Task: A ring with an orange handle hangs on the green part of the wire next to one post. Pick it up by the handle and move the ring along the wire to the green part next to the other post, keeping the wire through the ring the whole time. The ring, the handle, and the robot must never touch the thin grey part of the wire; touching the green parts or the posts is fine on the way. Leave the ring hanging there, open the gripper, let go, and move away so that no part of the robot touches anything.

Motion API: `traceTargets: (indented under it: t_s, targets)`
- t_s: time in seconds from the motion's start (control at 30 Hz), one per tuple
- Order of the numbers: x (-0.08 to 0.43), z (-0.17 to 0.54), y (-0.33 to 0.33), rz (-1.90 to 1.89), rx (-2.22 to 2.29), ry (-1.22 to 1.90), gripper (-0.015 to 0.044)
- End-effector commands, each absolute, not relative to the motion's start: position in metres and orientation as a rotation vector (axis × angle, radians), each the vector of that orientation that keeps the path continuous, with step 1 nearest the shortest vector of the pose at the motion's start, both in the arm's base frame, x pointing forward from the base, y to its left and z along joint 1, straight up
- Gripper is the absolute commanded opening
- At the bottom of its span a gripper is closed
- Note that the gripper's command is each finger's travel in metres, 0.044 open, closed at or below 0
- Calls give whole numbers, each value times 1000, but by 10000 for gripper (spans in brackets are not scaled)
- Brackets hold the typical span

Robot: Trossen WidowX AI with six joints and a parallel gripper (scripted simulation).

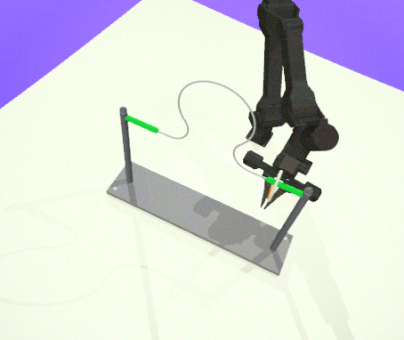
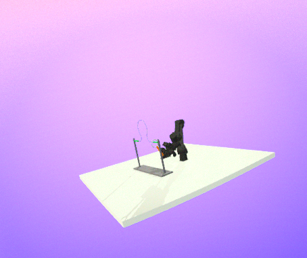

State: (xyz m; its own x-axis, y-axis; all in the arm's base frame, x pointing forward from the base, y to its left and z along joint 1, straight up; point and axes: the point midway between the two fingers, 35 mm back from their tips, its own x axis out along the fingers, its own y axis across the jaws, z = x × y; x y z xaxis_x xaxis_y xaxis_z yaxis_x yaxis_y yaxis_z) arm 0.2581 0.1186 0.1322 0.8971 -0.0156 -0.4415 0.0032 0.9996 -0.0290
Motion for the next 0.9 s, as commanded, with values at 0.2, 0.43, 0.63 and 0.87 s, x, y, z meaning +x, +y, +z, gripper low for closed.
traceTargets:
  t_s: [0.2, 0.43, 0.63, 0.87]
  targets:
    - [258, 119, 118, -17, -31, 463, -150]
    - [258, 119, 118, -17, -31, 463, -150]
    - [258, 119, 118, -17, -31, 463, -150]
    - [258, 119, 118, -17, -31, 463, -150]
